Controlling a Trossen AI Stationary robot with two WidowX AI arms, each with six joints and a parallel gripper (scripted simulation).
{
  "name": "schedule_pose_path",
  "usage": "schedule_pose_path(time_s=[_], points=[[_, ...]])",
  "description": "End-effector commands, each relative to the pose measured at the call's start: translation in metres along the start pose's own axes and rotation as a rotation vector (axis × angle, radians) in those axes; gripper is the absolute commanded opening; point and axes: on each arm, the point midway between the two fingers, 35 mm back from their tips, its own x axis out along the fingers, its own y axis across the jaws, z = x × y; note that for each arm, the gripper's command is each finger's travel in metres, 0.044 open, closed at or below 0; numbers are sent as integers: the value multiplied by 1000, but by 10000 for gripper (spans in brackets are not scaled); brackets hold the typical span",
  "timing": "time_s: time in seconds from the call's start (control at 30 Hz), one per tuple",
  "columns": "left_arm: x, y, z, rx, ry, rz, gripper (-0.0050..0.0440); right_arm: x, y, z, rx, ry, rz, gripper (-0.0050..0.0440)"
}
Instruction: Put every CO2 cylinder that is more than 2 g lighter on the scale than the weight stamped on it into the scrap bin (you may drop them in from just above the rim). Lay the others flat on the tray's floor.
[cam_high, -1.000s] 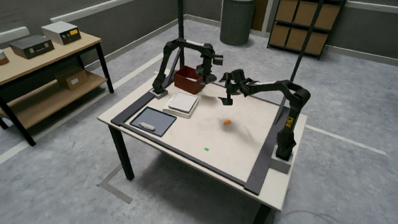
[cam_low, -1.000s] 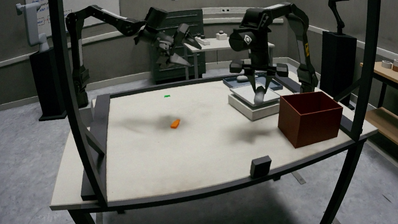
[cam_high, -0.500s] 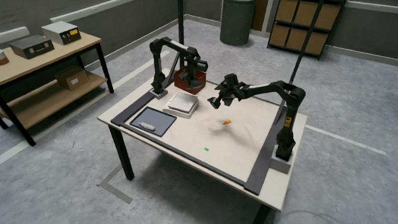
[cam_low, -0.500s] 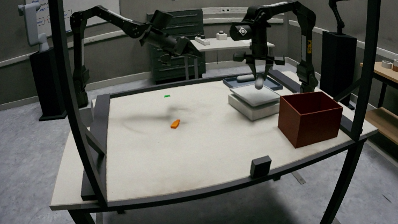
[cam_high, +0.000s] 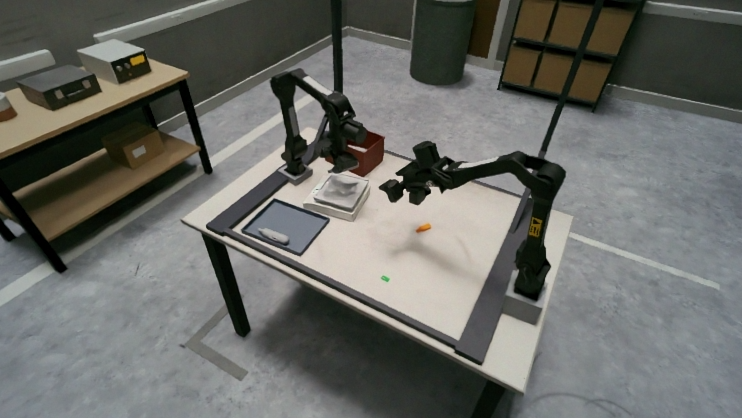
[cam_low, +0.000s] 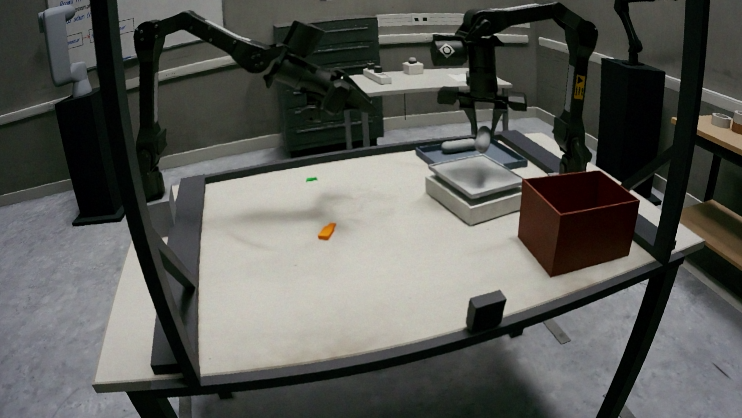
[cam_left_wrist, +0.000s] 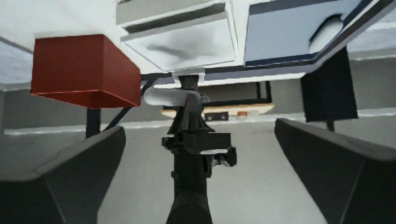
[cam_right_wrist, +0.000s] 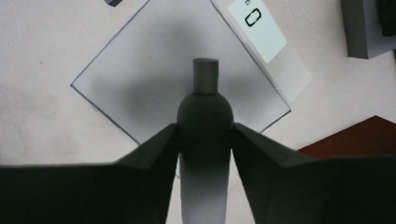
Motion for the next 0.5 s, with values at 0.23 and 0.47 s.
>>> schedule_pose_path(time_s=[0.23, 0.47], points=[[-3, 0, -9, 9, 22, 1, 440, -6, 0, 1, -67, 31, 84, -50], [-5, 0, -12, 9, 30, 1, 440, -6, 0, 1, -253, 79, 296, -50]])
